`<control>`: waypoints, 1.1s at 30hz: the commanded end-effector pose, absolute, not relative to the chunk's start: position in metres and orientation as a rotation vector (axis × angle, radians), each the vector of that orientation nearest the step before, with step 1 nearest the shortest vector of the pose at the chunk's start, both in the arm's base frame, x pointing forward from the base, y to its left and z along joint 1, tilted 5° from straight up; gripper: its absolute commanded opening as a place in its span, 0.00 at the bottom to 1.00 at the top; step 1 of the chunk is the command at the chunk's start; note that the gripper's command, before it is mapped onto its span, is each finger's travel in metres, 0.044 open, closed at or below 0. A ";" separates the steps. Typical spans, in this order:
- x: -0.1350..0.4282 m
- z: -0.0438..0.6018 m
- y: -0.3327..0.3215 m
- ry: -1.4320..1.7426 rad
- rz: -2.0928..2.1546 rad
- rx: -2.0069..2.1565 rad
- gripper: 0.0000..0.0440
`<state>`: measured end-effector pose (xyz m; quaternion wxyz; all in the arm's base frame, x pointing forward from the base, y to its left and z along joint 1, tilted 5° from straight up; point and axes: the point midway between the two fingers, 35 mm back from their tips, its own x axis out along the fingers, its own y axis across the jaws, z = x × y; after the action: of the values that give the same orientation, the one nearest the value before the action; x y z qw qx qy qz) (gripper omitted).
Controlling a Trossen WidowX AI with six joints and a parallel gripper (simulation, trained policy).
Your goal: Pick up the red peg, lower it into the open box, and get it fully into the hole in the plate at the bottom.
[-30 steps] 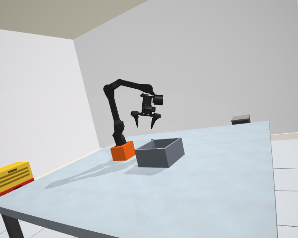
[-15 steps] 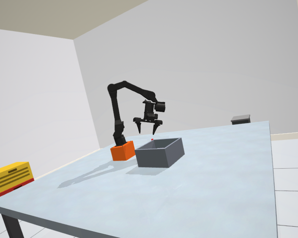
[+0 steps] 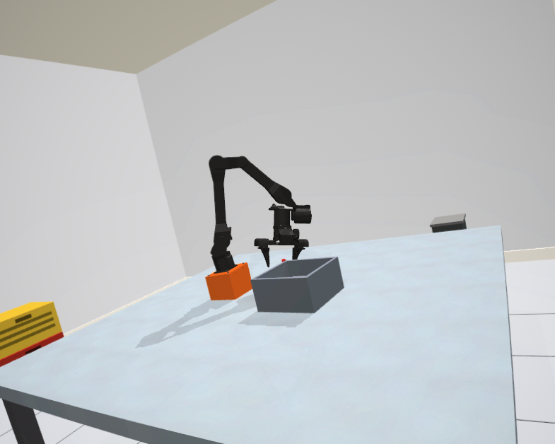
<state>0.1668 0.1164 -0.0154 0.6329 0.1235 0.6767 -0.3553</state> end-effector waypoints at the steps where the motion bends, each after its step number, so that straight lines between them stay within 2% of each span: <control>1: 0.167 -0.033 0.114 1.533 -0.810 0.288 0.99; 3: 0.167 -0.038 0.114 1.530 -0.805 0.289 0.96; 5: 0.166 -0.044 0.113 1.531 -0.803 0.289 0.88; 20: 0.149 -0.070 0.104 1.583 -0.860 0.240 0.02; 33: 0.174 -0.034 0.103 1.506 -0.846 0.194 0.00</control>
<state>0.1668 0.1021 -0.0458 0.6355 0.0863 0.6688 -0.3759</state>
